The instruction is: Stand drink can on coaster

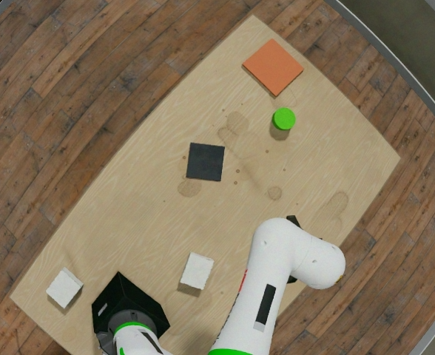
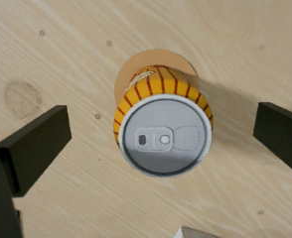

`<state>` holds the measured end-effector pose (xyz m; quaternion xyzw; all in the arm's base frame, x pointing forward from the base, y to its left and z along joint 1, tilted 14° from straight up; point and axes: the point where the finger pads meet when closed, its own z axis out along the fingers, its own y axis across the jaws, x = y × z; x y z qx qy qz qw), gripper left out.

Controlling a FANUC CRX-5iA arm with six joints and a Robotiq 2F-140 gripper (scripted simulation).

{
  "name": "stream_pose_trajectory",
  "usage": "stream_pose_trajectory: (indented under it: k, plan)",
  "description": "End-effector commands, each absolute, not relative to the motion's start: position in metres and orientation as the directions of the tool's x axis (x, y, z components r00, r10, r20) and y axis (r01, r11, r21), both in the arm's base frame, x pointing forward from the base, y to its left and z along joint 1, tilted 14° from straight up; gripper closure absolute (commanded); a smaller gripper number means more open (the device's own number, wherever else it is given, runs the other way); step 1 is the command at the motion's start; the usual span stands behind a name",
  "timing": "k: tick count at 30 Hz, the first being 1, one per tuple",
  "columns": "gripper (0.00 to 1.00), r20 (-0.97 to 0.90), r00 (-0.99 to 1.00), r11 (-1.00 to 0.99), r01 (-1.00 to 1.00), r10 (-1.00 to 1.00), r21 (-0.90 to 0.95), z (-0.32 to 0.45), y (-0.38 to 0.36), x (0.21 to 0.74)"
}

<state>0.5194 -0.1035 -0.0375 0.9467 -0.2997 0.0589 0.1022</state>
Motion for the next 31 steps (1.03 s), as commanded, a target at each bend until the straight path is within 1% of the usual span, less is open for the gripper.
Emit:
stream_pose_trajectory:
  k: [1,20,22,26,31]
  plan:
    - [0.0,0.174,0.813,-0.8,-0.579,-0.555,0.157,-0.037,-0.103,0.52]
    - [0.0,0.174,0.813,-0.8,-0.579,-0.555,0.157,-0.036,-0.103,0.52]
    - [0.0,0.174,0.813,-0.8,-0.579,-0.555,0.157,-0.017,-0.099,0.519]
    - [0.0,0.174,0.814,-0.8,-0.579,-0.555,0.157,0.052,-0.082,0.515]
    - [0.0,0.174,0.814,-0.8,-0.579,-0.555,0.157,0.06,-0.081,0.514]
